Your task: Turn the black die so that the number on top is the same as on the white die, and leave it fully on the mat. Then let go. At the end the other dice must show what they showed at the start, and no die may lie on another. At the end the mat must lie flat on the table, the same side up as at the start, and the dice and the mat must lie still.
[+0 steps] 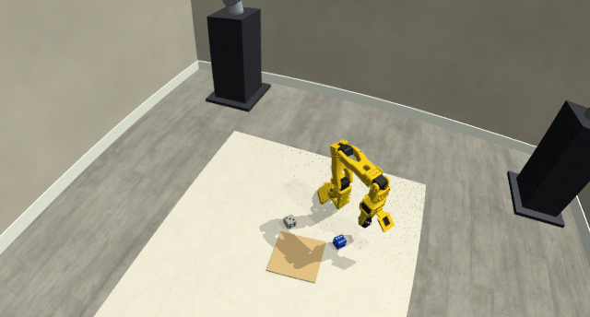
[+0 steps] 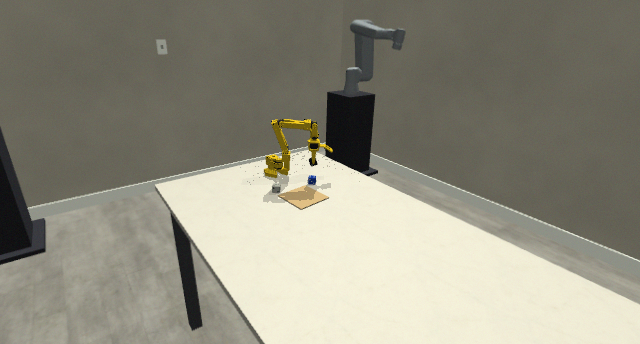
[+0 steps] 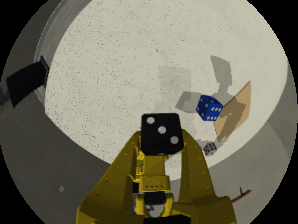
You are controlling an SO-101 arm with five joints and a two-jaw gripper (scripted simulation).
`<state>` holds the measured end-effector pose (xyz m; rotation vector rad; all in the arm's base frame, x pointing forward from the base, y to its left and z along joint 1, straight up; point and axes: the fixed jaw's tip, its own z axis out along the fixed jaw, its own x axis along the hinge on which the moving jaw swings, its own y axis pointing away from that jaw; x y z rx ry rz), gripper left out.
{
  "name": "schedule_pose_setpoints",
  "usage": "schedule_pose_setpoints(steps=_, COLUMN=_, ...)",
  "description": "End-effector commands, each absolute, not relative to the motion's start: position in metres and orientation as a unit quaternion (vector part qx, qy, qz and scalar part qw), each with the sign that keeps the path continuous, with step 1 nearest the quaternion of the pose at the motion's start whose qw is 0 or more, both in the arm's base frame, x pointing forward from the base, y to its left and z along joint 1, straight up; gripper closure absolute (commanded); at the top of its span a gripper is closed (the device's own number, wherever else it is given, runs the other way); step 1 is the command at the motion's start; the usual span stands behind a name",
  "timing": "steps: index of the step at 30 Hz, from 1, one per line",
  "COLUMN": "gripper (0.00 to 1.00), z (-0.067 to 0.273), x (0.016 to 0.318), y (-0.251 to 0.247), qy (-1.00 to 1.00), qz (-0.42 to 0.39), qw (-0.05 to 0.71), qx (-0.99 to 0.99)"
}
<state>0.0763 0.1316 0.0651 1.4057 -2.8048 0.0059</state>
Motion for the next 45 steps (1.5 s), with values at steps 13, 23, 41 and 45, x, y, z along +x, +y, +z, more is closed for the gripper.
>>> schedule_pose_setpoints(steps=13, gripper=1.00, z=0.076, x=0.114, y=0.116, qy=-0.923, qz=-0.050, qw=-0.126, qx=0.361)
schedule_pose_setpoints(steps=23, gripper=1.00, z=0.076, x=0.140, y=0.090, qy=-0.934, qz=-0.052, qw=-0.217, qx=0.280)
schedule_pose_setpoints(steps=41, gripper=1.00, z=0.075, x=0.158, y=0.079, qy=-0.934, qz=-0.049, qw=-0.269, qx=0.230)
schedule_pose_setpoints(steps=45, gripper=1.00, z=0.075, x=0.173, y=0.068, qy=-0.930, qz=-0.043, qw=-0.313, qx=0.187)
